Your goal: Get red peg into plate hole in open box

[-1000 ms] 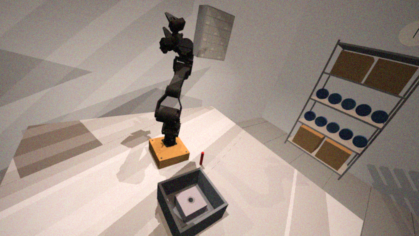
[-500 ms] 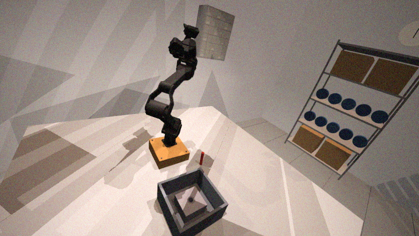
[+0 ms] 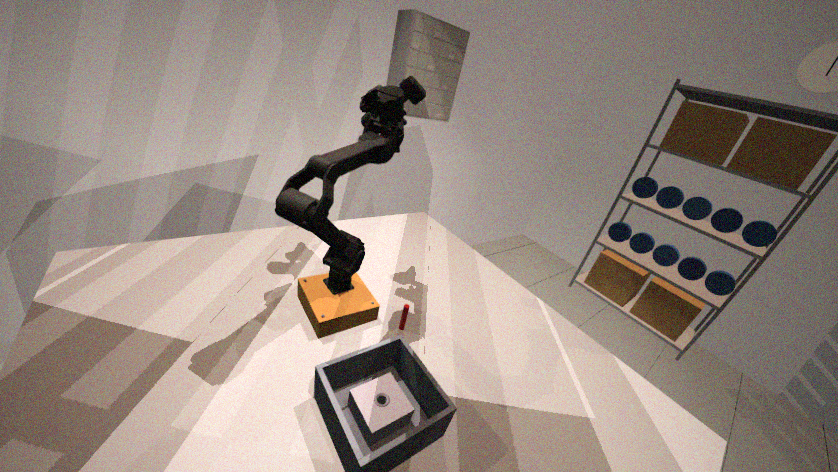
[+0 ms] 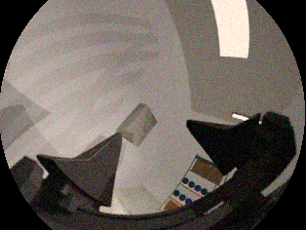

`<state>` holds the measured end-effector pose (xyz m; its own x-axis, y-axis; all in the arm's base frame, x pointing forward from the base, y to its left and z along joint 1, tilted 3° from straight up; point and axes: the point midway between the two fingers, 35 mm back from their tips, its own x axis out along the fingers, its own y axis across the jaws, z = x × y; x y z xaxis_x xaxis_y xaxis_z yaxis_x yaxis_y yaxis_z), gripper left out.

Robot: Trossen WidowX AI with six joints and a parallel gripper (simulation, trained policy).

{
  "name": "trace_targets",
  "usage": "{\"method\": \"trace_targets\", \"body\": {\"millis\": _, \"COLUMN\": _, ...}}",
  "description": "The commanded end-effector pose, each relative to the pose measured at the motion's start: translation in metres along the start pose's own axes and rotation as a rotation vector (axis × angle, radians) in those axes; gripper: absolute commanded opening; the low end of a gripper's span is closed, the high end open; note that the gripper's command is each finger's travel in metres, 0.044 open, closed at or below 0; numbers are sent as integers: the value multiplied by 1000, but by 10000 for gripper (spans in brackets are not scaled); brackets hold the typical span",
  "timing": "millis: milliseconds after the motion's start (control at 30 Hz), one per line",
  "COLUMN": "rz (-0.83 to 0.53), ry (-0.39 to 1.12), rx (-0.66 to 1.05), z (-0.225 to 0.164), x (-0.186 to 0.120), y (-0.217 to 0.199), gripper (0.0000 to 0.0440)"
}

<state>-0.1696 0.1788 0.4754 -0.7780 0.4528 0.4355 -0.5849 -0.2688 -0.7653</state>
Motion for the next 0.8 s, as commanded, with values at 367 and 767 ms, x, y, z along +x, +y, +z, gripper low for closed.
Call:
{"method": "trace_targets", "body": {"millis": 367, "rz": -99, "ry": 407, "rx": 326, "z": -98, "x": -30, "y": -4, "gripper": 440}}
{"method": "trace_targets", "body": {"millis": 767, "rz": -276, "ry": 695, "rx": 577, "z": -160, "x": -77, "y": -9, "gripper": 440}}
